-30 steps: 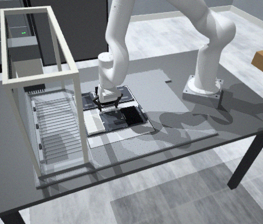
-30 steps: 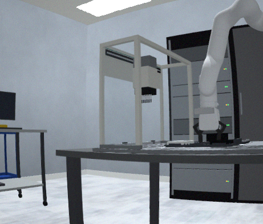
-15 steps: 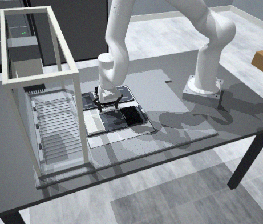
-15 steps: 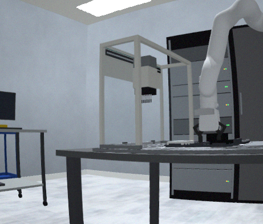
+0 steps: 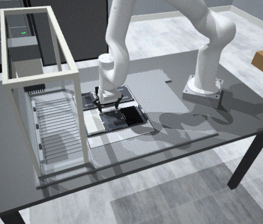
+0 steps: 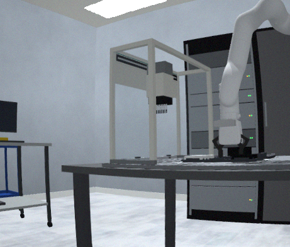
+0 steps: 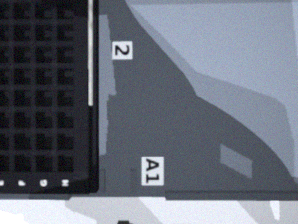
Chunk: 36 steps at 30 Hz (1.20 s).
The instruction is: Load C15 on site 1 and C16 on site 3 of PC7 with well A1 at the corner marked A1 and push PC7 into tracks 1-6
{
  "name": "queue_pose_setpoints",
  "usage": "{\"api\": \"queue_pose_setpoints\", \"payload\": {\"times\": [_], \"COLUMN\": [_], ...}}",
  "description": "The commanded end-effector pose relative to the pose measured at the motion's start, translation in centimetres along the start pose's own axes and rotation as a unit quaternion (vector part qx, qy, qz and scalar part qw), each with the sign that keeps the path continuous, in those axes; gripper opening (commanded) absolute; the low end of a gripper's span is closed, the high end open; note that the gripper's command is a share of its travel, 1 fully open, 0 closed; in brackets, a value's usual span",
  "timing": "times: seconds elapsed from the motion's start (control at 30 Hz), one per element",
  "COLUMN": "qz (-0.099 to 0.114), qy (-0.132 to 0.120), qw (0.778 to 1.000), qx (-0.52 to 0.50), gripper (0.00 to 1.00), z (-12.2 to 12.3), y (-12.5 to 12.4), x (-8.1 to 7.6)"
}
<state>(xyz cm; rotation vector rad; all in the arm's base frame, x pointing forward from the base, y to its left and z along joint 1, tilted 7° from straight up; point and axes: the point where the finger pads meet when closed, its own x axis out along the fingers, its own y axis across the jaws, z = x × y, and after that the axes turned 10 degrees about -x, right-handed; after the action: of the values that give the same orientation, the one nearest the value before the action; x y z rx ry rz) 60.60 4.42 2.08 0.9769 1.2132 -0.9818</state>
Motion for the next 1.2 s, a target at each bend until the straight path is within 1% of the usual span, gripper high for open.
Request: {"api": "queue_pose_setpoints", "payload": {"times": [0.0,1.17], "qz": [0.001,0.001], "qy": [0.000,0.000], "qw": [1.000,1.000], "qx": [0.000,0.000], "gripper": [1.00,1.00], "z": [-0.2,-1.7], "y": [0.1,0.4], "x": [-0.1,-0.1]}}
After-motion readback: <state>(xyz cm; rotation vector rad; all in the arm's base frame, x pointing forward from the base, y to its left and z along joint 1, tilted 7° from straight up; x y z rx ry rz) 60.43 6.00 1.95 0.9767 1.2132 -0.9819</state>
